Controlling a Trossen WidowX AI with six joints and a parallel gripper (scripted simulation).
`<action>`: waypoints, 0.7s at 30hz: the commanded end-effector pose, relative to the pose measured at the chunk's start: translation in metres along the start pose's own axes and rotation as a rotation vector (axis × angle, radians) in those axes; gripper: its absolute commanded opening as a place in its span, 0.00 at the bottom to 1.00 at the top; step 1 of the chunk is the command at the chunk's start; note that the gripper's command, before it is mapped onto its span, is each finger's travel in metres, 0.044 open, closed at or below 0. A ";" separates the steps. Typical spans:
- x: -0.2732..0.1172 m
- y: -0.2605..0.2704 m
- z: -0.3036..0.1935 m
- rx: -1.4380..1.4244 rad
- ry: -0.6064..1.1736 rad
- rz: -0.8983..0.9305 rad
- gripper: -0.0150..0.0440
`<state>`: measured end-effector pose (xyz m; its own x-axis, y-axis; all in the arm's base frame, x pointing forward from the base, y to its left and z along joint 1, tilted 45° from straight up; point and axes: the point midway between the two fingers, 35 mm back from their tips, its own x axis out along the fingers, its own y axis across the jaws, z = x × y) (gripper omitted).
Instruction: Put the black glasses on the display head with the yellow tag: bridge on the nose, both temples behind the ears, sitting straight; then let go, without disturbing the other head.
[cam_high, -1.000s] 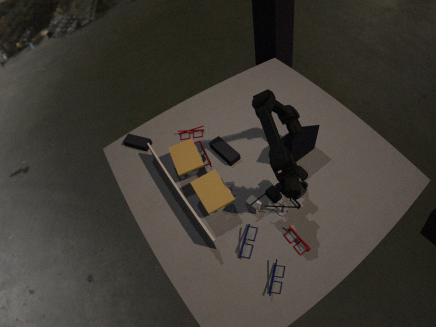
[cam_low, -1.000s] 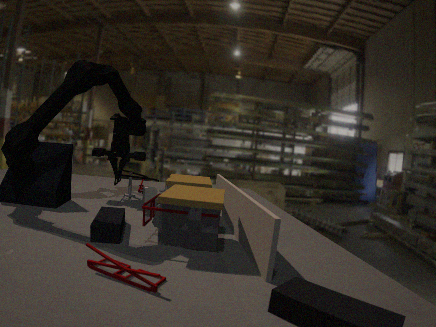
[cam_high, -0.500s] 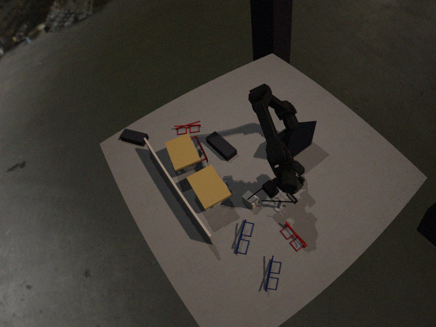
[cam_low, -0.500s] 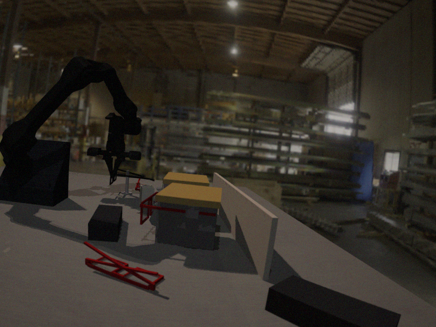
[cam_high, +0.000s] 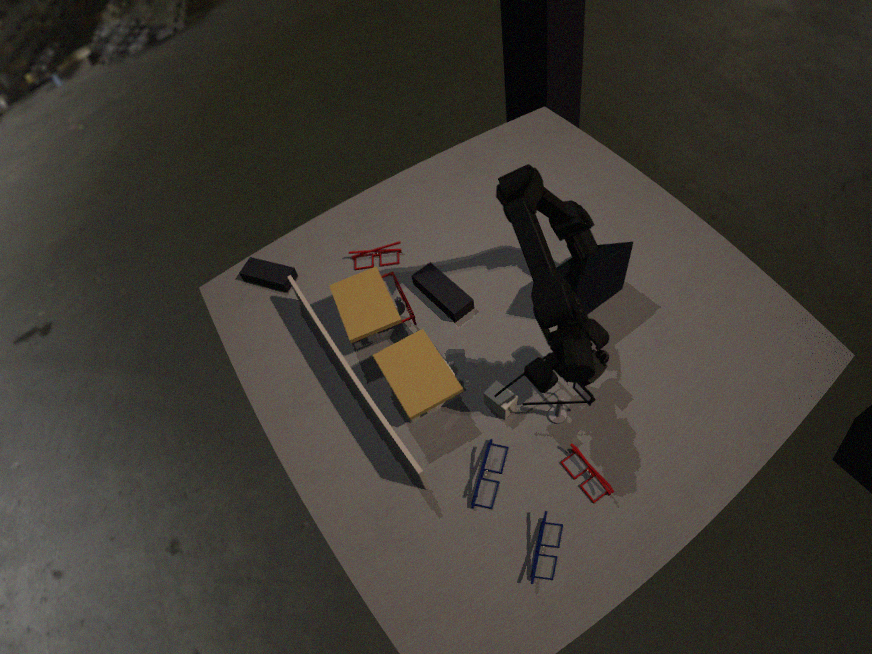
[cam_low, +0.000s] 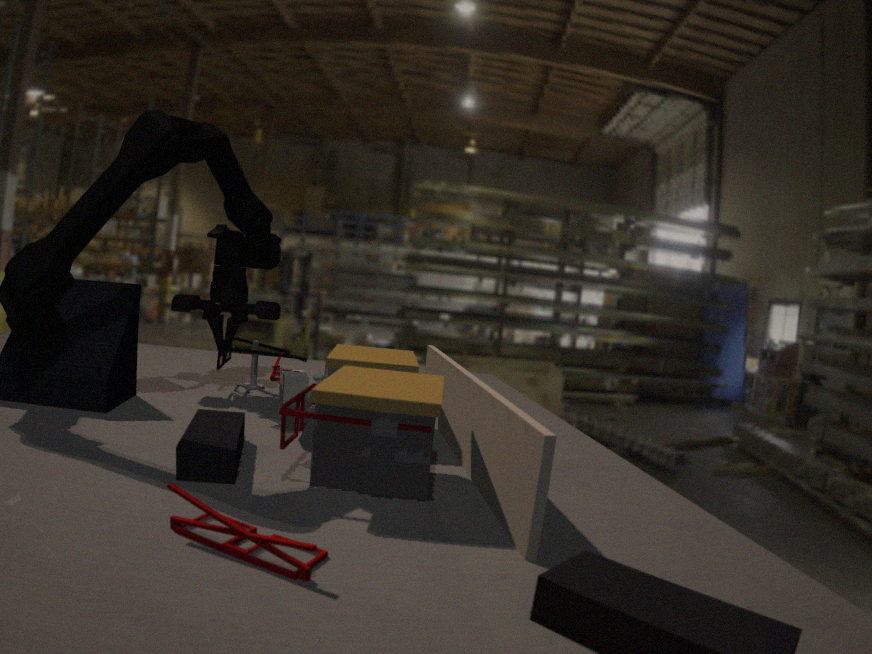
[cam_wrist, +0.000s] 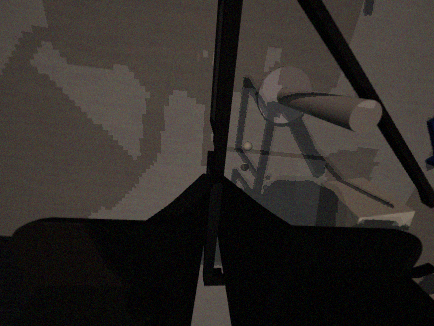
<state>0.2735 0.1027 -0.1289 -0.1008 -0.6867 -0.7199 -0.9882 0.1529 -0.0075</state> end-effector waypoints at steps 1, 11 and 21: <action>0.000 0.001 -0.003 -0.003 0.002 -0.004 0.25; 0.000 0.004 -0.006 -0.003 0.002 -0.003 0.25; 0.000 0.007 -0.010 -0.004 0.003 -0.003 0.25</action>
<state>0.2666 0.0983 -0.1238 -0.1003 -0.6872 -0.7195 -0.9884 0.1515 -0.0069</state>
